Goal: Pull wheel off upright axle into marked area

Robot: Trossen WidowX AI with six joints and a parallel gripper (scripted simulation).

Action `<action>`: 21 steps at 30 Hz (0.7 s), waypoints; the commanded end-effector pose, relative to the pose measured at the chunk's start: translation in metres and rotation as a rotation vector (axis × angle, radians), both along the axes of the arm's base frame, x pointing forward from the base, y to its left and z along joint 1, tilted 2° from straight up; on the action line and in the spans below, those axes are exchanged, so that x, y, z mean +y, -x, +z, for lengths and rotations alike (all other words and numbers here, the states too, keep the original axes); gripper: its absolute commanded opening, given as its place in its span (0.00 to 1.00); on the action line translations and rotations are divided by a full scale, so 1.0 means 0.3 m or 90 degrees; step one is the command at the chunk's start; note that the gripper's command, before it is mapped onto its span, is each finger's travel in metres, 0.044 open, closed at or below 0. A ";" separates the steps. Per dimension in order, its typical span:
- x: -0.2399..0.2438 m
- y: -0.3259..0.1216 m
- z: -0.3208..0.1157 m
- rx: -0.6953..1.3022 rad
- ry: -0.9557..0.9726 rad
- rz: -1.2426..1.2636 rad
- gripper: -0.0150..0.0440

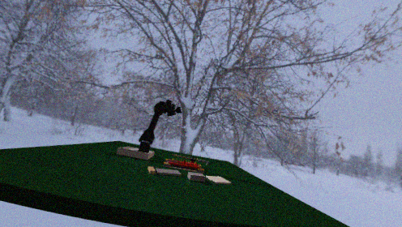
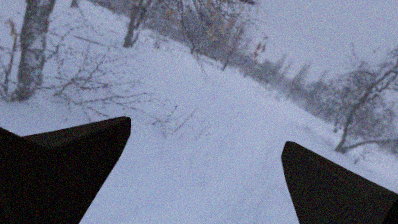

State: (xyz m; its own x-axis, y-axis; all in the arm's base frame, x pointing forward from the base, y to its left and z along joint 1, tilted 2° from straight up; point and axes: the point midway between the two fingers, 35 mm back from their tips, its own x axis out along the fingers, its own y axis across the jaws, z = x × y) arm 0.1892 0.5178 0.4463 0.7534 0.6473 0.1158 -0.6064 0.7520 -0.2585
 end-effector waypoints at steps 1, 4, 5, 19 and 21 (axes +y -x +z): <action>0.000 -0.002 -0.001 0.001 0.000 0.000 0.89; -0.008 -0.038 -0.024 0.021 0.000 -0.002 0.76; -0.013 -0.059 -0.037 0.033 -0.001 -0.003 0.76; -0.248 -0.483 -0.312 0.289 -0.028 -0.104 0.76; -0.302 -0.539 -0.351 0.327 -0.037 -0.129 0.76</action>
State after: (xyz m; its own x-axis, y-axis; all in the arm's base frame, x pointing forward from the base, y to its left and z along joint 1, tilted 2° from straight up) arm 0.3288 0.4518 0.3530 0.8241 0.5255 -0.2114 -0.5351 0.8447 0.0137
